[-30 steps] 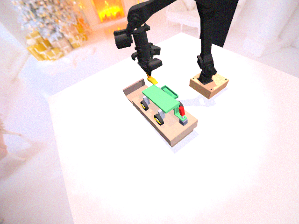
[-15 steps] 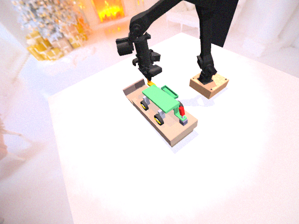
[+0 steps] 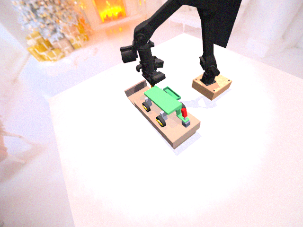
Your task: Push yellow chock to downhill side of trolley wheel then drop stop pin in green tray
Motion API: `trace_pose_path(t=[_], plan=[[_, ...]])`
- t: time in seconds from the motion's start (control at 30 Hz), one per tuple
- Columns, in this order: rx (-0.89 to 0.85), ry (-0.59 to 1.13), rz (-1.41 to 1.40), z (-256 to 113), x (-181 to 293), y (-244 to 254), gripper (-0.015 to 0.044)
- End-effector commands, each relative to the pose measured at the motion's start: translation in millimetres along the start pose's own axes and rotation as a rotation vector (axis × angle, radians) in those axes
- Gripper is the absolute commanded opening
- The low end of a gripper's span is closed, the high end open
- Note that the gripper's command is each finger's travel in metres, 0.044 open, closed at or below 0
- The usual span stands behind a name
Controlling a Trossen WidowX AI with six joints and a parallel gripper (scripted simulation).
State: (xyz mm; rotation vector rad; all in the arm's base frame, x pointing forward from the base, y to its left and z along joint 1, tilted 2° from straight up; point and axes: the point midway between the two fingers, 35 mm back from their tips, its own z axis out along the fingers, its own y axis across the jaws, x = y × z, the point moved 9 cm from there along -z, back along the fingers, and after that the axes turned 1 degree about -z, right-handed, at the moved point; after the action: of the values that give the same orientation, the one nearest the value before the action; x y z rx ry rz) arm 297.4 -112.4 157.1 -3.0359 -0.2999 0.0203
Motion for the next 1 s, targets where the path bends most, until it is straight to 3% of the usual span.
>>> trace_pose_path(t=[0.0, 0.97], plan=[[0.007, -0.001, 0.003, 2.6, -0.4, -2.0, 0.0000], [0.009, 0.000, 0.003, -1.9, 4.6, -26.5, 0.0000]])
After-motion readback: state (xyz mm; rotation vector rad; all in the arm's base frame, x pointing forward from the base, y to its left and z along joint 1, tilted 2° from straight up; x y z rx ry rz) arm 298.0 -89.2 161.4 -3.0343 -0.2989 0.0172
